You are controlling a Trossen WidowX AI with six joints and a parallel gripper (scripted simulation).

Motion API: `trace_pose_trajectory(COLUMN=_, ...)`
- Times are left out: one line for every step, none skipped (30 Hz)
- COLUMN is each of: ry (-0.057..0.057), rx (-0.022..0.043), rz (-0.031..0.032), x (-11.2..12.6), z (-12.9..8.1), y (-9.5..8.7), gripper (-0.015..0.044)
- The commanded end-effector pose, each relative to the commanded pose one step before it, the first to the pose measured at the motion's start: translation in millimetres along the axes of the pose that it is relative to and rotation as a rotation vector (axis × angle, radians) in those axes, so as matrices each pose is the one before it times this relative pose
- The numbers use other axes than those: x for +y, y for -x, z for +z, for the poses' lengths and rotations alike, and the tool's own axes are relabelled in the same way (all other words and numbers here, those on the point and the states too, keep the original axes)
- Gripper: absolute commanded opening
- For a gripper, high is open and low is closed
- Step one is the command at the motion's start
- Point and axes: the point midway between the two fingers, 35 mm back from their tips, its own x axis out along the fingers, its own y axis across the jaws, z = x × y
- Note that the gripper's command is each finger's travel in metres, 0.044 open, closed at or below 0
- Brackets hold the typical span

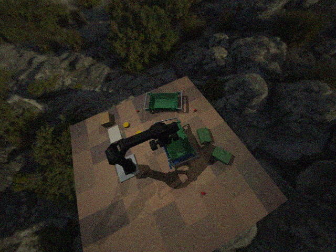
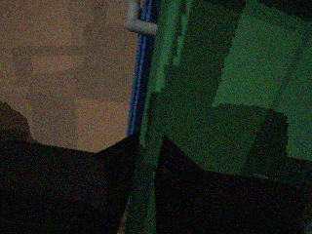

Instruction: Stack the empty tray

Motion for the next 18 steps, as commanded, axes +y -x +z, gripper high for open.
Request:
trace_pose_trajectory(ry=-0.0049, rx=-0.00209, rz=0.01692, x=4.29, z=-1.96, y=-4.08, gripper=0.0000)
trace_pose_trajectory(ry=0.0000, rx=0.00000, rz=0.00000, x=0.00, z=0.00, y=0.00, gripper=0.0000)
trace_pose_trajectory(ry=0.0000, rx=0.00000, rz=0.00001, x=0.08, z=-0.06, y=-0.21, gripper=0.0000)
trace_pose_trajectory(ry=0.0000, rx=0.00001, rz=0.00001, x=0.18, z=-0.12, y=-0.45, gripper=0.0000)
trace_pose_trajectory(ry=0.0000, rx=0.00001, rz=0.00002, x=0.24, z=-0.16, y=-0.60, gripper=0.0000)
trace_pose_trajectory(ry=0.0000, rx=0.00002, rz=0.00002, x=0.32, z=-0.21, y=-0.78, gripper=0.0000)
trace_pose_trajectory(ry=0.0000, rx=0.00002, rz=0.00003, x=0.41, z=-0.27, y=-1.00, gripper=0.0000)
trace_pose_trajectory(ry=0.0000, rx=0.00002, rz=0.00003, x=0.41, z=-0.27, y=-1.00, gripper=0.0000)
trace_pose_trajectory(ry=0.0000, rx=0.00002, rz=0.00003, x=0.44, z=-0.28, y=-1.05, gripper=0.0000)
trace_pose_trajectory(ry=0.0000, rx=0.00003, rz=0.00003, x=0.47, z=-0.30, y=-1.11, gripper=0.0000)
trace_pose_trajectory(ry=0.0000, rx=0.00002, rz=0.00003, x=0.40, z=-0.25, y=-0.94, gripper=0.0000)
trace_pose_trajectory(ry=0.0000, rx=0.00001, rz=0.00002, x=0.25, z=-0.16, y=-0.59, gripper=0.0000)
trace_pose_trajectory(ry=0.0000, rx=0.00000, rz=0.00001, x=0.09, z=-0.05, y=-0.20, gripper=0.0000)
trace_pose_trajectory(ry=0.0000, rx=0.00000, rz=0.00000, x=0.00, z=0.00, y=0.00, gripper=0.0000)
trace_pose_trajectory(ry=0.0000, rx=0.00000, rz=0.00000, x=0.00, z=0.00, y=0.00, gripper=0.0000)
trace_pose_trajectory(ry=0.0000, rx=0.00000, rz=0.00000, x=0.00, z=0.00, y=0.00, gripper=0.0000)
trace_pose_trajectory(ry=0.0000, rx=0.00000, rz=0.00000, x=0.00, z=0.00, y=0.00, gripper=0.0000)
trace_pose_trajectory(ry=0.0000, rx=0.00000, rz=0.00000, x=0.07, z=-0.06, y=-0.22, gripper=0.0000)
